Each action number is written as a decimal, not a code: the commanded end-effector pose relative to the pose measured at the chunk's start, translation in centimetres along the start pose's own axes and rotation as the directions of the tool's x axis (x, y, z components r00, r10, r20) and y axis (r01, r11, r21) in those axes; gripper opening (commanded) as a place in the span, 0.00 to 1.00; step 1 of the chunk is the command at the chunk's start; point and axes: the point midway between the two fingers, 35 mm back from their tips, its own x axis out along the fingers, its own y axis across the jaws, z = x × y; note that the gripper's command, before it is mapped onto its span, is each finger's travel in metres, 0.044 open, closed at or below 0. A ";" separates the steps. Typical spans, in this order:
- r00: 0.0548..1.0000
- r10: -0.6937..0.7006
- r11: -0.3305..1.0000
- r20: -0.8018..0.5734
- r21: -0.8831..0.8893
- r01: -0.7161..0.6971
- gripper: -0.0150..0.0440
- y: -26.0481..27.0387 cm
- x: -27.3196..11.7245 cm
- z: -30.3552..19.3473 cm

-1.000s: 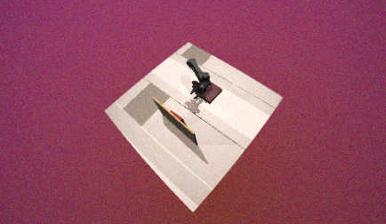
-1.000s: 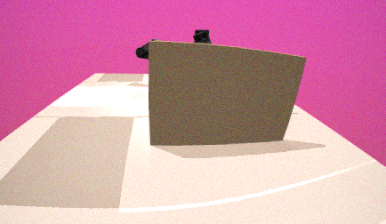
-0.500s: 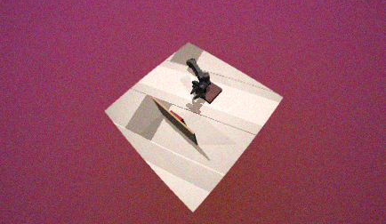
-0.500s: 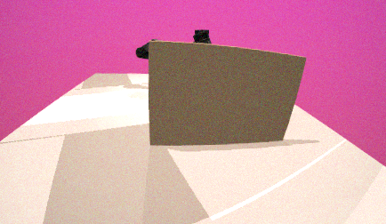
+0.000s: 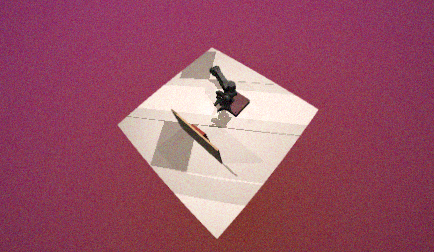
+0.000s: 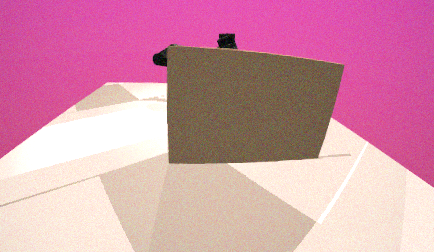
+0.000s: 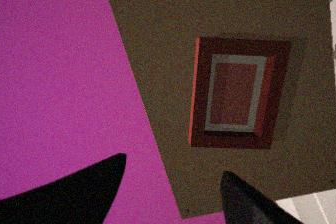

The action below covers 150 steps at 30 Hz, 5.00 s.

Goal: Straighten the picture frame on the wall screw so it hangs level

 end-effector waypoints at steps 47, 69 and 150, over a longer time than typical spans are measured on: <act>1.000 0.010 0.993 0.000 -0.113 -0.010 0.69 -3.4 8.6 1.3; 1.000 0.017 0.993 -0.003 -0.114 -0.017 0.69 -3.2 16.6 1.2; 1.000 0.021 0.993 -0.005 -0.114 -0.021 0.69 -3.0 20.6 1.2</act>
